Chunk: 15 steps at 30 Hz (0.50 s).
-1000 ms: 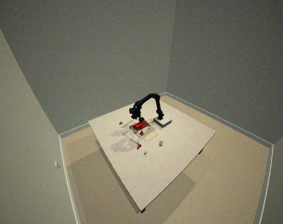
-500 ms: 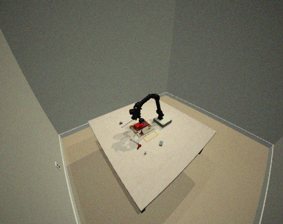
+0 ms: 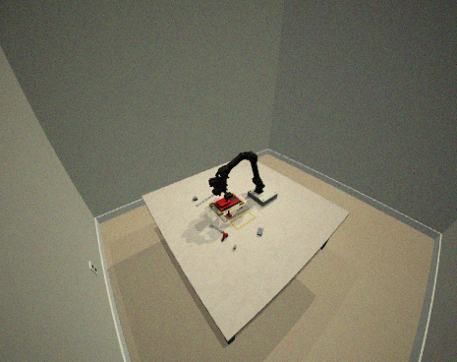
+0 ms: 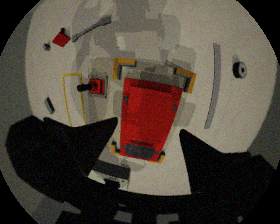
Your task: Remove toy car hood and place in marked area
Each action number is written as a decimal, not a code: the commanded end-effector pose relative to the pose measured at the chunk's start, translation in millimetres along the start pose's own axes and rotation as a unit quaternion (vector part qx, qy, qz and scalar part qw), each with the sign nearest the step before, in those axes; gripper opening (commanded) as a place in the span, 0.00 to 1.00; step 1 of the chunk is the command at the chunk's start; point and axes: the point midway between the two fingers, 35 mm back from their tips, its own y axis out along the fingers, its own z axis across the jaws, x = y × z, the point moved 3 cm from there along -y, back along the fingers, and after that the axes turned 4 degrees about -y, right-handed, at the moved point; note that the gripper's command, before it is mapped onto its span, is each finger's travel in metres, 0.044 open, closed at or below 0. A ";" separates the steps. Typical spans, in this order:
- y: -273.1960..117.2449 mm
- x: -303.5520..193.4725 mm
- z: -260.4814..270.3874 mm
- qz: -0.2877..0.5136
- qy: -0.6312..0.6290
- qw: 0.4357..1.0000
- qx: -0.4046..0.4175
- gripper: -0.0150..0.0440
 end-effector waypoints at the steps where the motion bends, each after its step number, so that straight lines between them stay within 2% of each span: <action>1: 7.9 -1.4 1.2 0.005 0.003 1.000 0.004 1.00; 15: 20.3 -1.5 2.1 0.005 0.003 1.000 0.004 1.00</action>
